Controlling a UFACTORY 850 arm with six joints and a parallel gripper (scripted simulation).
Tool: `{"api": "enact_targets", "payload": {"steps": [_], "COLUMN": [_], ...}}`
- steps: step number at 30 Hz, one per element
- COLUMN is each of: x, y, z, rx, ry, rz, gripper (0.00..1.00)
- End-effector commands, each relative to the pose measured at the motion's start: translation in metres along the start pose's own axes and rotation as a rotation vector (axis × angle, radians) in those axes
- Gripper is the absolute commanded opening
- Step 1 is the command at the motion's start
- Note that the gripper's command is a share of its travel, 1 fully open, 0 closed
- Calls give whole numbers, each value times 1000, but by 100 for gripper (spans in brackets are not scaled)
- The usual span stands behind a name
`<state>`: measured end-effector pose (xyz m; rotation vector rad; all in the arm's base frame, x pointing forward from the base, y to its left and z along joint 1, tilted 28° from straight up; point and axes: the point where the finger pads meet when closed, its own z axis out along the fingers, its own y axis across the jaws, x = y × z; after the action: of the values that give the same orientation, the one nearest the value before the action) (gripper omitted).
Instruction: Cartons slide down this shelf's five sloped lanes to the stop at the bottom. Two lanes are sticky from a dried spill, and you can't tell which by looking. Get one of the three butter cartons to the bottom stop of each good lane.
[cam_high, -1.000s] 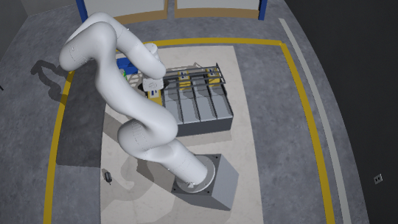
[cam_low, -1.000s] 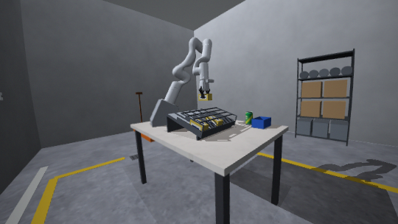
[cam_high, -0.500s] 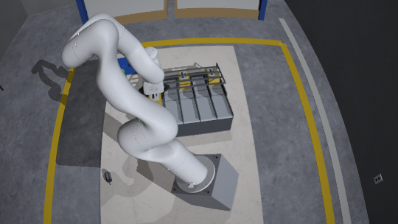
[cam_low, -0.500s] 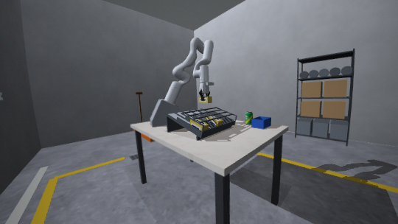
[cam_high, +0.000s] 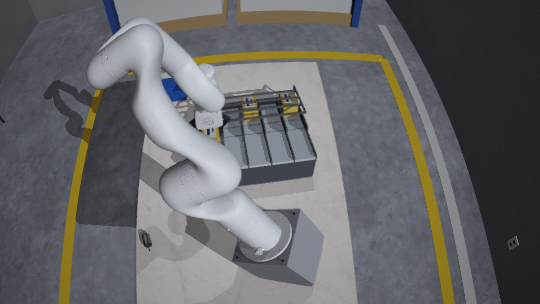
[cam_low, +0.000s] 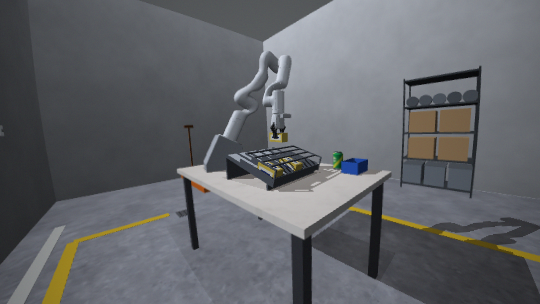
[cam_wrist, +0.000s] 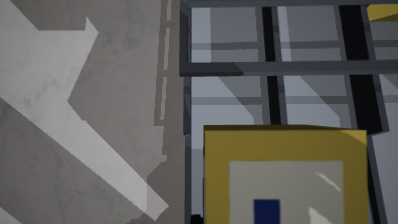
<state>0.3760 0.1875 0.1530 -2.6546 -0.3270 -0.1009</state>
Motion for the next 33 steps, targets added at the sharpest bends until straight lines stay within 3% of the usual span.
{"api": "enact_targets", "payload": {"steps": [1, 10, 11, 27, 28, 33], "x": [1, 1, 2, 2, 1, 1], "y": [-1, -1, -1, -1, -1, -1], "z": [3, 3, 3, 3, 3, 3], "rx": [-2, -2, -1, -1, -2, -2], "ry": [-45, -45, -143, -143, -241, -241], "rz": [2, 2, 2, 2, 2, 2], "gripper": [0, 0, 0, 0, 0, 0]}}
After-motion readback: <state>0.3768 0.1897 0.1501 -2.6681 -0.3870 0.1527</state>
